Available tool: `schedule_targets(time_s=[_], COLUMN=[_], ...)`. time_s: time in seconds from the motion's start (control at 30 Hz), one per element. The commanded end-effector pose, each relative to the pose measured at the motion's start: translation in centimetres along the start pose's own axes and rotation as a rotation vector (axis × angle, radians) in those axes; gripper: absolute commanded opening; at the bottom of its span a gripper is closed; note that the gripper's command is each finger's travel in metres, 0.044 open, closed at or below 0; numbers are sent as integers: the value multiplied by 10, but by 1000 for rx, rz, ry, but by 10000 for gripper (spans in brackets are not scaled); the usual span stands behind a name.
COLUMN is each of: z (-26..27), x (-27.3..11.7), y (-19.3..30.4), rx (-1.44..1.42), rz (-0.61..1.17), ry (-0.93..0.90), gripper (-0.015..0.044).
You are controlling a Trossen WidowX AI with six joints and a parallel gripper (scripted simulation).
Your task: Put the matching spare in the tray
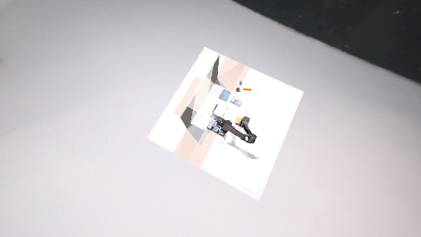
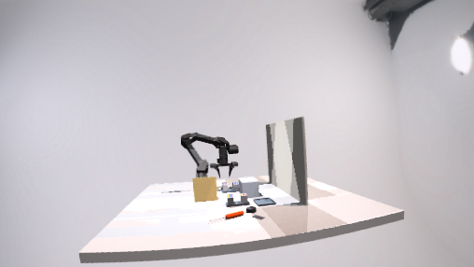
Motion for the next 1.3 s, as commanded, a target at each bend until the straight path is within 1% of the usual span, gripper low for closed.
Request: schedule_targets(time_s=[0.0, 1.27], z=[1, -2], x=[3, 64], y=[0, 1], rx=[1, 0], rz=[-5, -2], ry=[-1, 0], gripper=[300, 300])
Point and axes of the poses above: the point midway between the two fingers, 35 mm back from their tips, its own x axis out along the fingers, its own z axis across the jaws, y = z × x, the point moved 10 cm from there along -x, back along the fingers, and after that the axes turned 8 degrees about x, right-handed, at the moved point
